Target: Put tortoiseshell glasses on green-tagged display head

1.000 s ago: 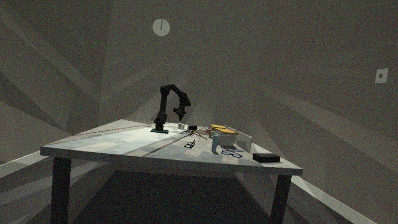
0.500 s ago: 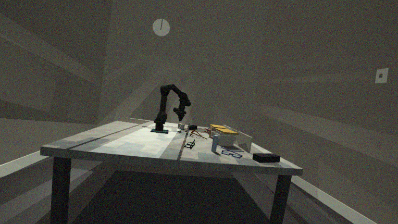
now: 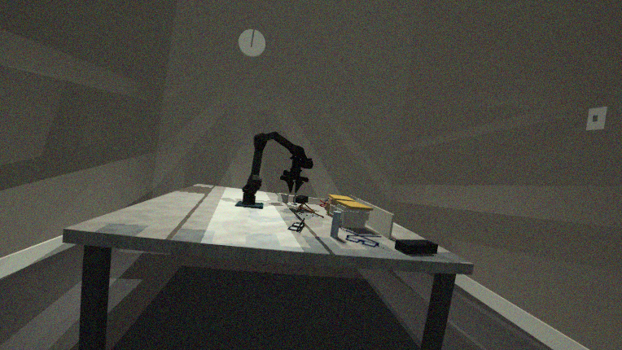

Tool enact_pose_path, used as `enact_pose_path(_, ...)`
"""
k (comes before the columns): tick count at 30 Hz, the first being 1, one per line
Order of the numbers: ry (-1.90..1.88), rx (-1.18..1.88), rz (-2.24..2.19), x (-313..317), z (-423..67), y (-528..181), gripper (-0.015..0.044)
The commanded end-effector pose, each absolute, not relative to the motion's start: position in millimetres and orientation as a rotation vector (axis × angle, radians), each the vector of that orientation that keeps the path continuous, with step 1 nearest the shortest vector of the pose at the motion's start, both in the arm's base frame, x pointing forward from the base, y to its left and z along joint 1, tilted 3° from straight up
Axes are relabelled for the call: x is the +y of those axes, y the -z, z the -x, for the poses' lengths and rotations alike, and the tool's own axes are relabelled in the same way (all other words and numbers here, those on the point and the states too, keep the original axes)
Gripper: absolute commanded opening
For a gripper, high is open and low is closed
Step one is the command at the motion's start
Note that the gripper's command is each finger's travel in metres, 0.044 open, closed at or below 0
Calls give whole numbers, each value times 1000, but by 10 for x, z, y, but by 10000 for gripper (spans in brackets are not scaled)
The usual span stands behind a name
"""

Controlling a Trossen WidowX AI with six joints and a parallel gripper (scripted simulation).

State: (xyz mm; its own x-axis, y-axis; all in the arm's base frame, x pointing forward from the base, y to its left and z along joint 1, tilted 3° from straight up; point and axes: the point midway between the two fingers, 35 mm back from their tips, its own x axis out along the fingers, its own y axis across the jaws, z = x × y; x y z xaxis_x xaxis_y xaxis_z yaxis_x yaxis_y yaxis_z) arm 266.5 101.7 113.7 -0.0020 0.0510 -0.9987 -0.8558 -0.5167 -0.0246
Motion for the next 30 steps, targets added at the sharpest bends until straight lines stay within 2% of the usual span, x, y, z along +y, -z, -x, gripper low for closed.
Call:
enact_pose_path(1,-1353,1087,1313,377,-2878,-1083,200)
enact_pose_path(9,-936,1356,893,-682,-2888,-981,200)
enact_pose_path(19,-926,1362,882,-703,-2881,-979,200)
enact_pose_path(22,-926,1362,882,-703,-2881,-979,121)
enact_pose_path(30,-926,1362,882,-703,-2881,-979,120)
